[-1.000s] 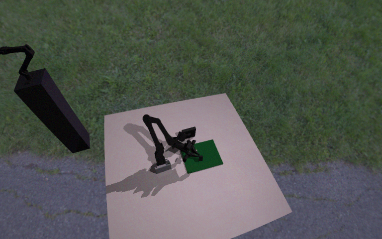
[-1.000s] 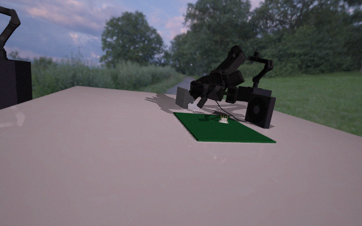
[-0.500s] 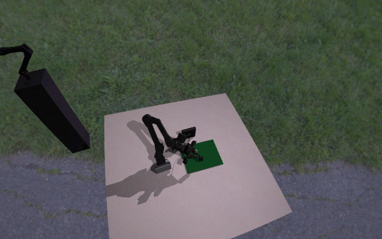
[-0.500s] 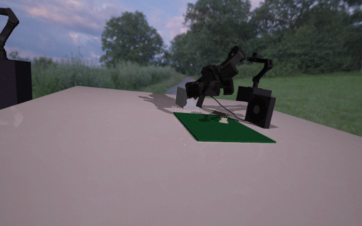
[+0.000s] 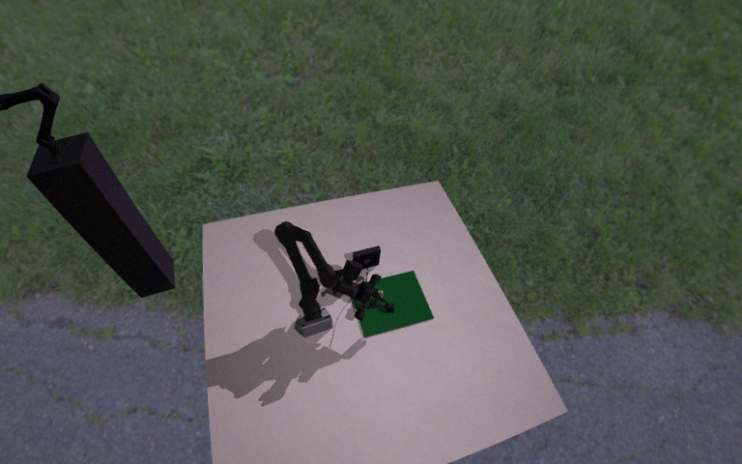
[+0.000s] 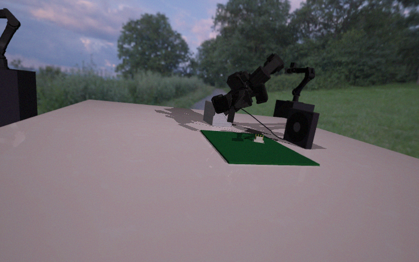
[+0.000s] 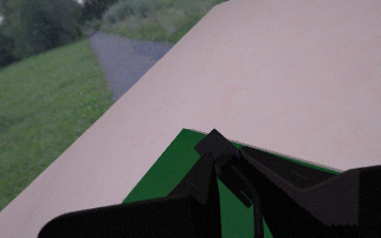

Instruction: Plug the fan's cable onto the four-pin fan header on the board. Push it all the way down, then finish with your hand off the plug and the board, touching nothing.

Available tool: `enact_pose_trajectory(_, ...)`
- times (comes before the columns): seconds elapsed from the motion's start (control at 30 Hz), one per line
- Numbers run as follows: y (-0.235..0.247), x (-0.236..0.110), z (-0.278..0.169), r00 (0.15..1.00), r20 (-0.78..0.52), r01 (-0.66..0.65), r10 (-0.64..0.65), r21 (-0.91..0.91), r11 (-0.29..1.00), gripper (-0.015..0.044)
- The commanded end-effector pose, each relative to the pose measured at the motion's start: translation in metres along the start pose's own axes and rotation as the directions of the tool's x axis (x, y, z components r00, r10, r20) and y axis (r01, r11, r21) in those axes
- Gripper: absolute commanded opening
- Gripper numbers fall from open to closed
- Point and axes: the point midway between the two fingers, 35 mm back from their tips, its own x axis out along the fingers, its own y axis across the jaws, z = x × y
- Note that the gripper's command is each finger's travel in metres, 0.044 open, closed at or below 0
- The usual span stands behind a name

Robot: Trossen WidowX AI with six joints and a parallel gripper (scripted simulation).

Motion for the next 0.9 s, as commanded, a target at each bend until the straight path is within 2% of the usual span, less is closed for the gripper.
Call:
enact_pose_trajectory(0.0, 0.002, 0.000, 0.002, 1.000, 0.009, 0.000, 0.000, -0.017, 1.000, 0.0000)
enact_pose_trajectory(0.87, 0.001, 0.000, -0.016, 1.000, 0.005, -0.003, 0.003, -0.008, 1.000, 0.0000)
